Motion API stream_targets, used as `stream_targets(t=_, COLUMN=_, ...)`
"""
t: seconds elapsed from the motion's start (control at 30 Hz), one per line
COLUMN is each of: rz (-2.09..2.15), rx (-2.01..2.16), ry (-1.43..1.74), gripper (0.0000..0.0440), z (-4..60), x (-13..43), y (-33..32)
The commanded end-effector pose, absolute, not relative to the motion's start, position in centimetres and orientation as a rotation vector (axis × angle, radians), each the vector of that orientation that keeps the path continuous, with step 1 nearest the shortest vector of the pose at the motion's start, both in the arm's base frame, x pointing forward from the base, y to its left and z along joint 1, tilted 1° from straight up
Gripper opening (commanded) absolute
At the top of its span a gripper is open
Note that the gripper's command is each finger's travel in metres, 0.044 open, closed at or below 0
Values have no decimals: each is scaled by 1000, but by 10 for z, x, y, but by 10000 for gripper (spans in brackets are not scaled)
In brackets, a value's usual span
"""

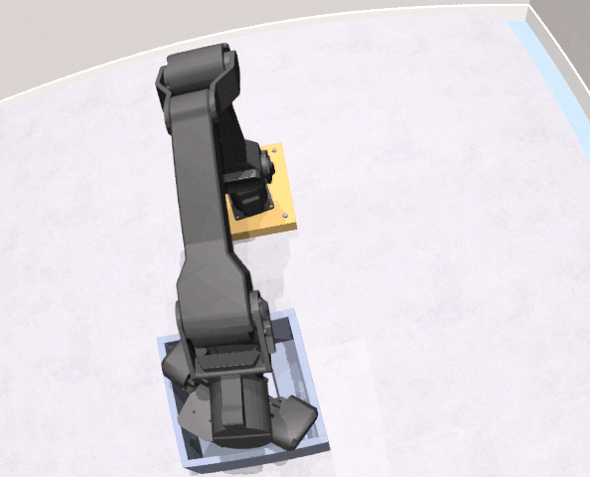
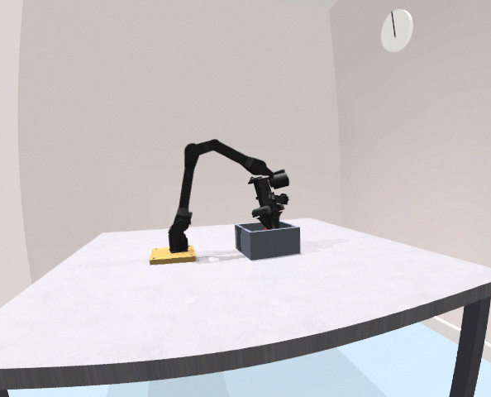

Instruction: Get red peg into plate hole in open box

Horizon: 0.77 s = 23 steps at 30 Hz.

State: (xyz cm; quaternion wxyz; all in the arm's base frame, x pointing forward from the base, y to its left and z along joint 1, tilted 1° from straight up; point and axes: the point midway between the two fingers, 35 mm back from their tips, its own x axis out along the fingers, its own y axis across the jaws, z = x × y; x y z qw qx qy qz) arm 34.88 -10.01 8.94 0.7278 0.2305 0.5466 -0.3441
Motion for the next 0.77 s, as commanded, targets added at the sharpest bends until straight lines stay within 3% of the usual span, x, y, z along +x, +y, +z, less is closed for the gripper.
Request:
stream_targets(t=0.0, rz=-725, rx=517, ry=1212, gripper=385, z=95, x=359, y=-98)
stream_targets(t=0.07, rz=-705, rx=527, ry=1215, gripper=438, z=98, x=365, y=-96)
stream_targets(t=0.73, rz=-512, rx=590, ry=1174, gripper=440, z=148, x=420, y=-67)
